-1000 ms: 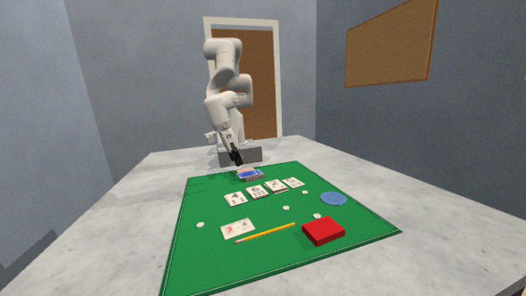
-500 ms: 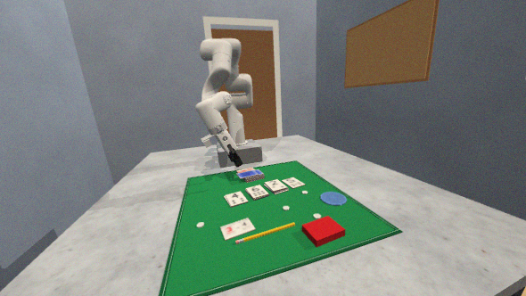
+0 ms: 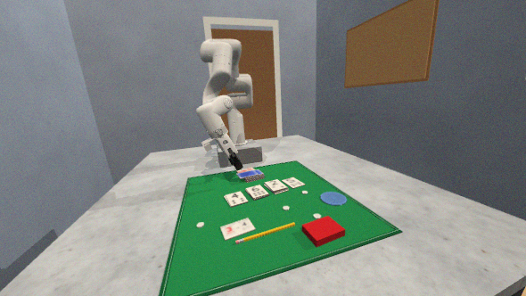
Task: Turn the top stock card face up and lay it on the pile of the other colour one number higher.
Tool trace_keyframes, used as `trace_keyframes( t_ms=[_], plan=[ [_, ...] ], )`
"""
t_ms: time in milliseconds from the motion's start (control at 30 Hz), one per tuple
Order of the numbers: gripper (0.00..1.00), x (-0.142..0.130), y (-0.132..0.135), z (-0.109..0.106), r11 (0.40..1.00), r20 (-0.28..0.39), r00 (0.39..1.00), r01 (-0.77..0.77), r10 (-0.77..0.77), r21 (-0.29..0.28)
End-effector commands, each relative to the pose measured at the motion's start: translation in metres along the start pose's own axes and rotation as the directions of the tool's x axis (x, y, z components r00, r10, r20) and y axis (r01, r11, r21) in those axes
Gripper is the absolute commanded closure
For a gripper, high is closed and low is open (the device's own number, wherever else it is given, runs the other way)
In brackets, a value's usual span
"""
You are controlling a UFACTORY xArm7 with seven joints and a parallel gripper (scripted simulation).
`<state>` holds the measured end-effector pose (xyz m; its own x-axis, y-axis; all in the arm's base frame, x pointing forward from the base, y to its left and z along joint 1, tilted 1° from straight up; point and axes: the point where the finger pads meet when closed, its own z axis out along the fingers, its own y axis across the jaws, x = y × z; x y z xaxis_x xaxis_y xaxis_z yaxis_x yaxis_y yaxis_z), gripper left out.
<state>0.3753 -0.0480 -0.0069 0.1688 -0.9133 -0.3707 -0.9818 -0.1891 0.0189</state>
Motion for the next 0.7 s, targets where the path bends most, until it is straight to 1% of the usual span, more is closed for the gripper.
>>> trace_keyframes(
  t_ms=[0,167,667],
  plan=[
    [0.13,0.004,-0.002,0.008,1.0,-0.001,1.0,0.001,-0.001,0.004],
    [0.13,0.008,-0.002,0.018,1.0,-0.001,1.0,0.001,-0.001,0.004],
    [0.13,0.014,-0.002,0.033,1.0,-0.001,1.0,0.001,-0.001,0.004]
  ],
)
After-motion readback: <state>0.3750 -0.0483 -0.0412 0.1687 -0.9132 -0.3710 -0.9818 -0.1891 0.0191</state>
